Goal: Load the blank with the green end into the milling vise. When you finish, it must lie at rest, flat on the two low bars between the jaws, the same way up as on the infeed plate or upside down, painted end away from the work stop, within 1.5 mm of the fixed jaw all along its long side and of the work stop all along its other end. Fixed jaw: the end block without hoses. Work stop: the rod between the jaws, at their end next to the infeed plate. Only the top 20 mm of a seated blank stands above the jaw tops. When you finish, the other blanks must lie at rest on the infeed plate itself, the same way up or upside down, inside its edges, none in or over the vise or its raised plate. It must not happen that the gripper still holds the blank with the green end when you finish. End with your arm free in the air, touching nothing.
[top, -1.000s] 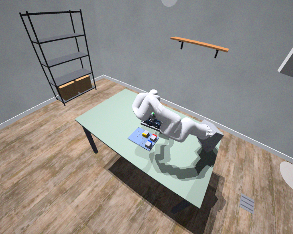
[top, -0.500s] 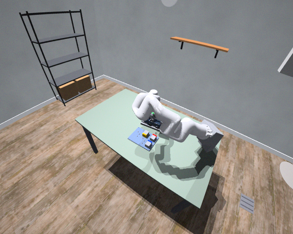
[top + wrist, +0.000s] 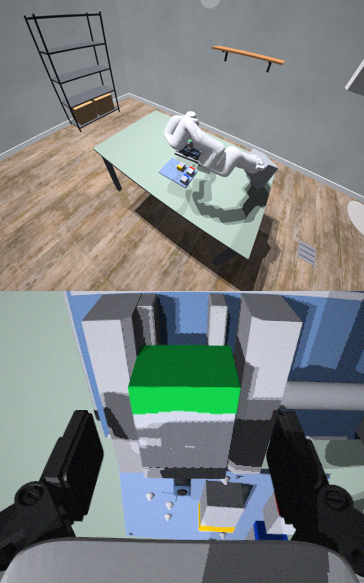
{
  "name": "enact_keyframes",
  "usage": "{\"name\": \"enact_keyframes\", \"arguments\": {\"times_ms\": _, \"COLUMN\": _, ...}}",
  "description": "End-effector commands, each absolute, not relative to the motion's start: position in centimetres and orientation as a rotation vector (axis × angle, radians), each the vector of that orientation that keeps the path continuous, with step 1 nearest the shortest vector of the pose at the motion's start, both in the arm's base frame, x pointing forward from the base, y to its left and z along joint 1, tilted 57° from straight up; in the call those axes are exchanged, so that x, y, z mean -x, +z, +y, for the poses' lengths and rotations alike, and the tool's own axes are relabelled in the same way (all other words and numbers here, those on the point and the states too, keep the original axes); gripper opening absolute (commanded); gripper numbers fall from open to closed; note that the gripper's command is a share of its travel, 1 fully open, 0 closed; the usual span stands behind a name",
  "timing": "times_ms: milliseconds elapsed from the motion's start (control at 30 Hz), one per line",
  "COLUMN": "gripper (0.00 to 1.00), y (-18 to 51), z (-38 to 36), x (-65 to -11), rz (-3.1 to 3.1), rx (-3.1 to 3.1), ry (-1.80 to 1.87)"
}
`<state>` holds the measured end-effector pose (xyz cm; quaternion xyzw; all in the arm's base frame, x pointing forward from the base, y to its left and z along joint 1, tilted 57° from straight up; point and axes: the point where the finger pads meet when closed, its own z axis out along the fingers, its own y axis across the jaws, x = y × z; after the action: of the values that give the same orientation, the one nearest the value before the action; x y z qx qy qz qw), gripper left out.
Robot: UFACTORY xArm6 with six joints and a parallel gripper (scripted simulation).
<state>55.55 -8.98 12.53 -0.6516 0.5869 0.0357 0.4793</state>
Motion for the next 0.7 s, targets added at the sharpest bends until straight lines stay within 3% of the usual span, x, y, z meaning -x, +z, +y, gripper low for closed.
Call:
{"name": "enact_keyframes", "arguments": {"times_ms": 0, "gripper": 1.00, "y": 12.63, "z": -9.11, "x": -55.58, "rz": 1.433, "rx": 1.590, "ry": 0.084}}
{"name": "enact_keyframes", "arguments": {"times_ms": 667, "gripper": 1.00, "y": 12.82, "z": -9.34, "x": -55.40, "rz": 1.432, "rx": 1.590, "ry": 0.084}}
